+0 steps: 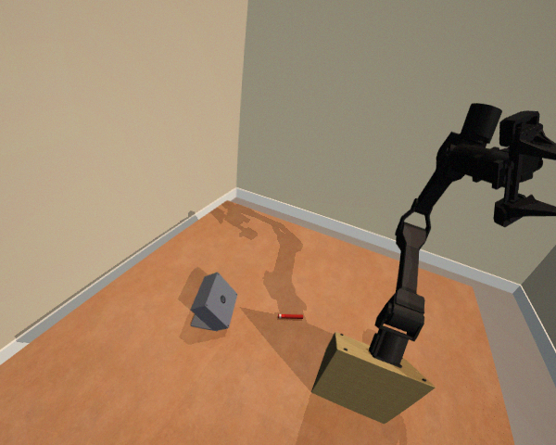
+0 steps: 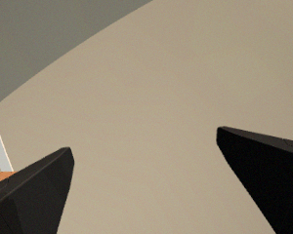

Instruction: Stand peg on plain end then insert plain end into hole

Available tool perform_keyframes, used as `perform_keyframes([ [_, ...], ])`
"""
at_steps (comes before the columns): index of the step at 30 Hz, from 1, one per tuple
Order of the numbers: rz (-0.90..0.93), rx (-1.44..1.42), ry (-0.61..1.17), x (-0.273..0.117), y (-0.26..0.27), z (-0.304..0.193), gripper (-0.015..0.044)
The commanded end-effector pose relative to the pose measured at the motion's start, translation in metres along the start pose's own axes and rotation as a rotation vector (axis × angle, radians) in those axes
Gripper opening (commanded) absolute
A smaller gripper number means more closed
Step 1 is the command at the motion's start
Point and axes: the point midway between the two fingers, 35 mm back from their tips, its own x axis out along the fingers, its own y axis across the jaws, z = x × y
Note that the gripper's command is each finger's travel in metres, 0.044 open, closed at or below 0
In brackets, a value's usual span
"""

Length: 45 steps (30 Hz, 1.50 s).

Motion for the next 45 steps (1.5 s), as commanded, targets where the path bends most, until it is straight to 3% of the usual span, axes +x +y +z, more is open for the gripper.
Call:
perform_keyframes([
  [1, -0.002, 0.004, 0.003, 0.0, -0.001, -0.001, 0.0426],
  [21, -0.272, 0.392, 0.436, -0.008, -0.059, -0.15, 0.044],
  [45, -0.554, 0.837, 0.952, -0.1, -0.05, -0.326, 0.044],
])
